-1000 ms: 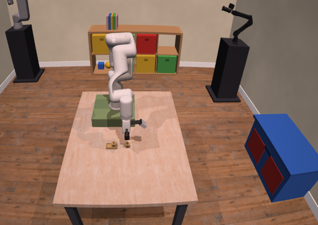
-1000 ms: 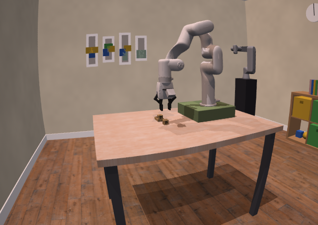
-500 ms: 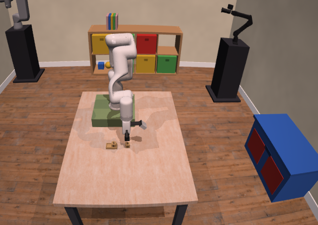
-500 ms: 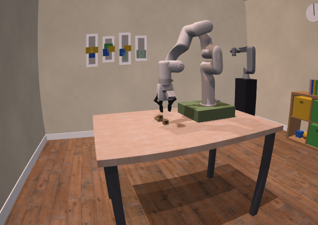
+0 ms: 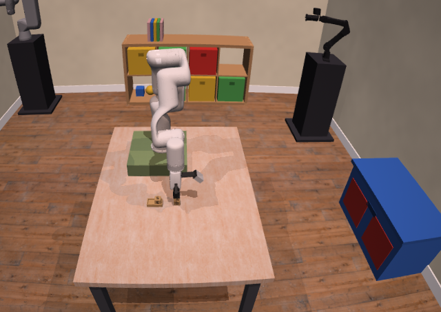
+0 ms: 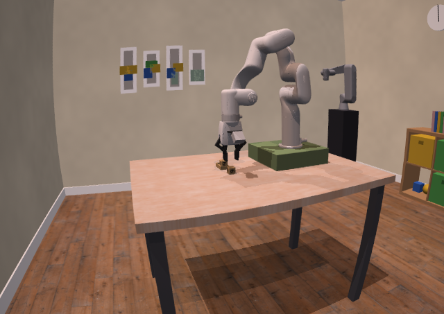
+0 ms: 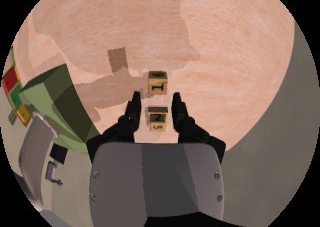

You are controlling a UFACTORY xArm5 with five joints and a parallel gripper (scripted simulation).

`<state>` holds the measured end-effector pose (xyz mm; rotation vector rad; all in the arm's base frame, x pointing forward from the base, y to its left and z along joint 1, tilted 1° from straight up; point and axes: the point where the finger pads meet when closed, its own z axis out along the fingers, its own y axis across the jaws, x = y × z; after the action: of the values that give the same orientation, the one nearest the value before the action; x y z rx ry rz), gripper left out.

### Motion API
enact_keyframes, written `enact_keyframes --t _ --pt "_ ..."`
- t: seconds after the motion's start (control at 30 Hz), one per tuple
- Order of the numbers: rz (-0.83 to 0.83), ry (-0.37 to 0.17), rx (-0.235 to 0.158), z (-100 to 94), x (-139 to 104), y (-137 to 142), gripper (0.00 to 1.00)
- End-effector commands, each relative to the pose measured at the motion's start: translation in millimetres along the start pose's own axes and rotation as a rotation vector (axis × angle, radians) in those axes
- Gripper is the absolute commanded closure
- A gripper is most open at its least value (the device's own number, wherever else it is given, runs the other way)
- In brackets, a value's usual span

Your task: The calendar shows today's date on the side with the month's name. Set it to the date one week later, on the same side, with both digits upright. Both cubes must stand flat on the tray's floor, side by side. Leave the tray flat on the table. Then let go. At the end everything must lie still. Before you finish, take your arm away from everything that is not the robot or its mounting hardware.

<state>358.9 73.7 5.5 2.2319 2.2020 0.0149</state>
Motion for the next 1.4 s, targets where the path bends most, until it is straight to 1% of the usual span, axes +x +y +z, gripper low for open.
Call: enact_keyframes --t 0.0,0.3,0.57,1.37 --pt "0.0 0.001 -0.002 5.3 0 1 0.53" --pt "0.0 0.001 -0.002 16.0 1 1 0.53" --pt "0.0 0.001 -0.002 19.8 1 1 0.53" --pt "0.0 0.001 -0.002 21.1 1 1 0.53"
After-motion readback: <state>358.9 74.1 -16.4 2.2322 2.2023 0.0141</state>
